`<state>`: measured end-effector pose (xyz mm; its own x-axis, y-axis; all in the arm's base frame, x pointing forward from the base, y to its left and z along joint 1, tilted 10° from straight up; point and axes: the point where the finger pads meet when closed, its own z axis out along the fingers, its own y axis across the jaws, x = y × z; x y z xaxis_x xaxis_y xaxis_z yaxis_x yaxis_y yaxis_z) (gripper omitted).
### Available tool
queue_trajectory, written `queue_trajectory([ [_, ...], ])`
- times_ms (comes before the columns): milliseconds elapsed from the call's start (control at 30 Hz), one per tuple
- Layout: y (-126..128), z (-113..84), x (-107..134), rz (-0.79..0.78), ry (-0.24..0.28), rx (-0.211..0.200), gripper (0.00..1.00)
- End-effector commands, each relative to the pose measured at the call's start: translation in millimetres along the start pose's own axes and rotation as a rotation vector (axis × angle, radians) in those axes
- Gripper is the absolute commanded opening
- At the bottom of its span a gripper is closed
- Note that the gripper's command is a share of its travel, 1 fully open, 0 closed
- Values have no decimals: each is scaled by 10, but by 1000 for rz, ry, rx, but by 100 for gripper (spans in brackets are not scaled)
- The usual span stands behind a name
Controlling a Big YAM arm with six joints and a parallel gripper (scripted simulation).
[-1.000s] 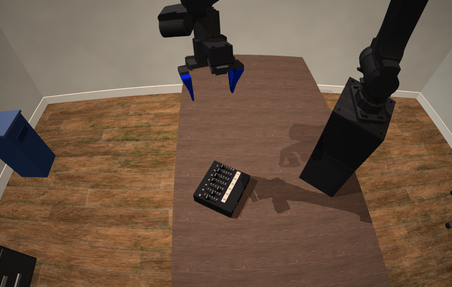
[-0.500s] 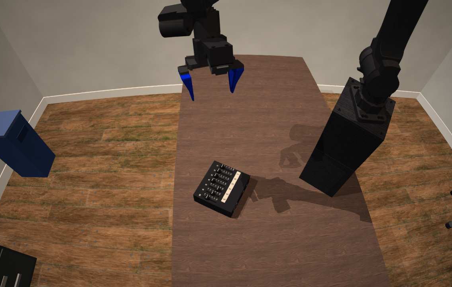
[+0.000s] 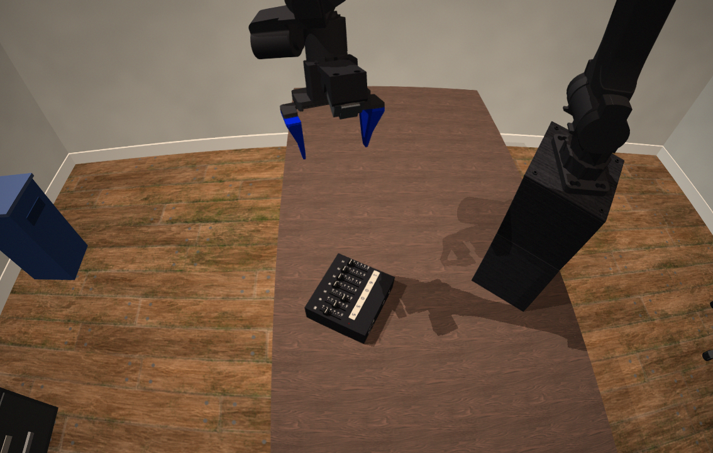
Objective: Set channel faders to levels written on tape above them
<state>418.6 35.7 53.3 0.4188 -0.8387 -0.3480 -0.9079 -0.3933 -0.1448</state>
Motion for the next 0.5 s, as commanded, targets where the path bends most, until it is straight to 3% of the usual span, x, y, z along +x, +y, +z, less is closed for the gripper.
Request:
queue_trajectory([
  [0, -93, 45, 0, 17, 9, 7, 100],
  [233, -66, 276, 15, 157, 24, -6, 100],
  [467, -101, 821, 65, 522, 81, 4, 100],
])
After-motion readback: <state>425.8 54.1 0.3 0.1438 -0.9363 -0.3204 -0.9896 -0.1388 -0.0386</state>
